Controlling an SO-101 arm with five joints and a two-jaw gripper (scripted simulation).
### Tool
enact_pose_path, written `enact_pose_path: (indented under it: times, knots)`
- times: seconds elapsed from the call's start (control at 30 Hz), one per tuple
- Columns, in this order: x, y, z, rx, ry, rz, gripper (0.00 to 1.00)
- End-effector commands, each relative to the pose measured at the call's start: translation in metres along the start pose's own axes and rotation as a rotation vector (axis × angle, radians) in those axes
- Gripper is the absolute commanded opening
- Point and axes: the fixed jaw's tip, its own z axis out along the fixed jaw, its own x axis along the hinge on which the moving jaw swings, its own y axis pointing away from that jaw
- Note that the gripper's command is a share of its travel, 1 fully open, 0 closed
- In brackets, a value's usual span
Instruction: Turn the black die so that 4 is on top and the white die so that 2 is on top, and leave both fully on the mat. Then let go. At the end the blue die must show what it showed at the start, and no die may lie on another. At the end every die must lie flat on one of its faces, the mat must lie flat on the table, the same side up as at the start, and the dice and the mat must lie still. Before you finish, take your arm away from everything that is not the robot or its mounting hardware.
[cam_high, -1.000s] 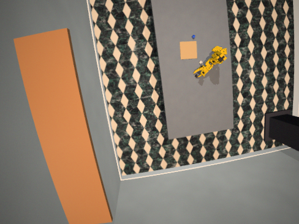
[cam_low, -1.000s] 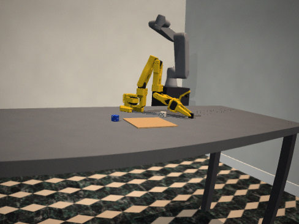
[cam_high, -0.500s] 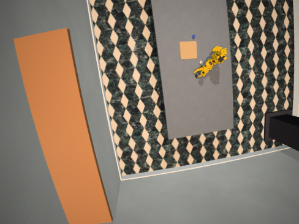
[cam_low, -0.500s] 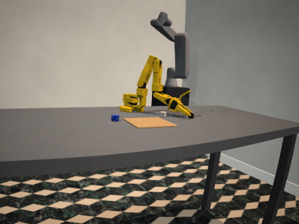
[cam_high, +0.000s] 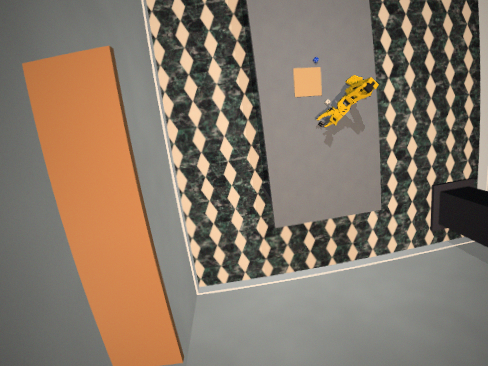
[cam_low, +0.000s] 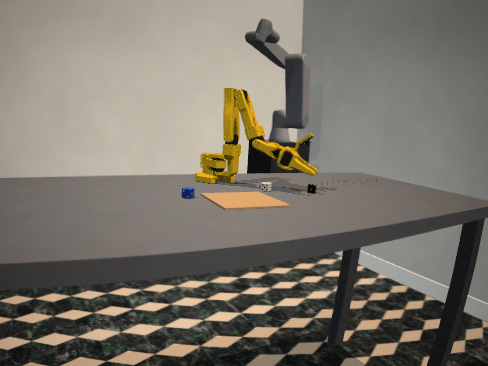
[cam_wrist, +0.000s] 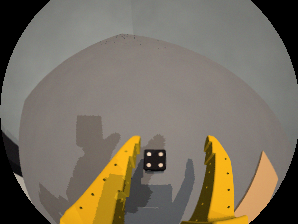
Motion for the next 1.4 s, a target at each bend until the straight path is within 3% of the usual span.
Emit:
enact_pose_path:
  times: [0.0, 1.0, 1.17, 1.37]
  knots:
    - [-0.016, -0.002, -0.006, 0.007, -0.007, -0.004, 0.29]
    - [-0.021, -0.002, -0.009, 0.007, -0.017, -0.004, 0.29]
    - [-0.037, -0.002, -0.012, 0.007, -0.089, -0.004, 0.29]
    - [-0.073, -0.001, -0.025, 0.006, -0.257, -0.005, 0.29]
